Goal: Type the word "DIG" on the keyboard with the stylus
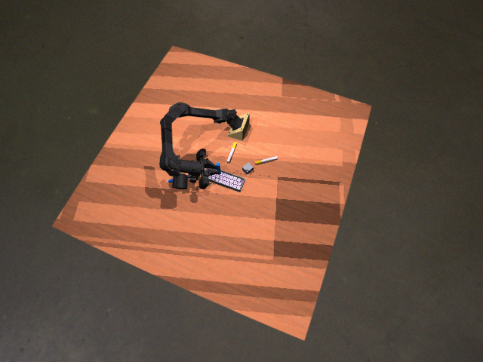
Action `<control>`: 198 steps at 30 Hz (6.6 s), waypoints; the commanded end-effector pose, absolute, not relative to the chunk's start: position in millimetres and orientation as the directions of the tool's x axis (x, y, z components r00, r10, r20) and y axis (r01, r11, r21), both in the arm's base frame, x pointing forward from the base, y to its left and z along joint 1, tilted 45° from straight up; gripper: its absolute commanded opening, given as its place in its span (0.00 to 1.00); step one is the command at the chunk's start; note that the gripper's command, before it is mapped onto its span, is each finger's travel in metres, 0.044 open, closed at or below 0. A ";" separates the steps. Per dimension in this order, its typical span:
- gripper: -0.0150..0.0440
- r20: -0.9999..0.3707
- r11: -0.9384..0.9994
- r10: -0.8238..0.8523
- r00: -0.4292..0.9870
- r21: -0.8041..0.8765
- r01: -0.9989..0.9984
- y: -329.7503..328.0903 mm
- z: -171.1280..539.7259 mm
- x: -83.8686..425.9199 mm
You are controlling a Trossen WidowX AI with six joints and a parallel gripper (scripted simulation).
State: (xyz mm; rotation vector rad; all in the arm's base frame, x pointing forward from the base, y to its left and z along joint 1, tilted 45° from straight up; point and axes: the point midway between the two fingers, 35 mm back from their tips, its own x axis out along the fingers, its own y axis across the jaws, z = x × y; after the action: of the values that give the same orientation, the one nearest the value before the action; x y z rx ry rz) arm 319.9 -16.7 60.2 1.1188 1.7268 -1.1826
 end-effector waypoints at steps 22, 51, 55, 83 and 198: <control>0.39 -0.902 0.192 0.244 -0.356 -0.315 0.929 -30.4 41.8 315.2; 0.39 -0.902 0.192 0.244 -0.356 -0.315 0.929 -34.7 37.5 314.6; 0.39 -0.902 0.192 0.244 -0.356 -0.315 0.929 -34.8 37.3 314.6; 0.39 -0.902 0.192 0.244 -0.357 -0.315 0.929 -40.6 31.5 313.8; 0.39 -0.964 -0.176 0.250 0.090 0.046 0.983 -42.9 54.4 316.1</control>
State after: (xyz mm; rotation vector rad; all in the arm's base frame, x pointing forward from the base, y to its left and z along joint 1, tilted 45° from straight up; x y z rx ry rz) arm 317.9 -42.4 57.5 1.5632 1.2501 -1.1490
